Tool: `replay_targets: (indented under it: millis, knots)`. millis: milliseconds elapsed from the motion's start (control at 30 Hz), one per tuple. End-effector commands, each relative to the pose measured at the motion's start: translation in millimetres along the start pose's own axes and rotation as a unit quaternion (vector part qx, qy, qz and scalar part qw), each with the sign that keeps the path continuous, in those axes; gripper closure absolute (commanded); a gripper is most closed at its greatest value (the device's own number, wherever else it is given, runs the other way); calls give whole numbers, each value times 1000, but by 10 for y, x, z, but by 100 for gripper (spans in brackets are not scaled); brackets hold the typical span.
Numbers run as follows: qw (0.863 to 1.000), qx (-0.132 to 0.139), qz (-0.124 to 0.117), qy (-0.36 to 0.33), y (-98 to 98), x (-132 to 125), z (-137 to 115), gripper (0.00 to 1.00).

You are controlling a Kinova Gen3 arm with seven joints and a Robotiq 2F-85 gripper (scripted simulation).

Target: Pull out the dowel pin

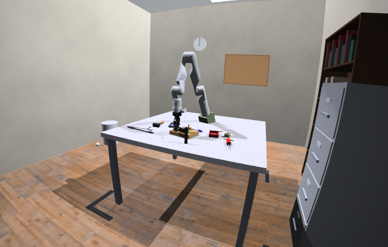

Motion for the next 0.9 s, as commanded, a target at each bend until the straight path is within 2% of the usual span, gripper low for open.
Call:
replay_targets:
  millis: [0,467,867]
  knots:
    - [1000,0,1,0,7,4,2,66]
    - [1000,0,1,0,43,4,2,66]
    - [1000,0,1,0,237,3,2,66]
Point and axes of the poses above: the point where the finger pads meet when closed, its own y axis back along the fingers, its own x axis across the jaws, z = x × y, the point moved 10 cm from there along y, back along the fingers, and after that the axes turned 11 degrees about y, right-handed, at the moved point
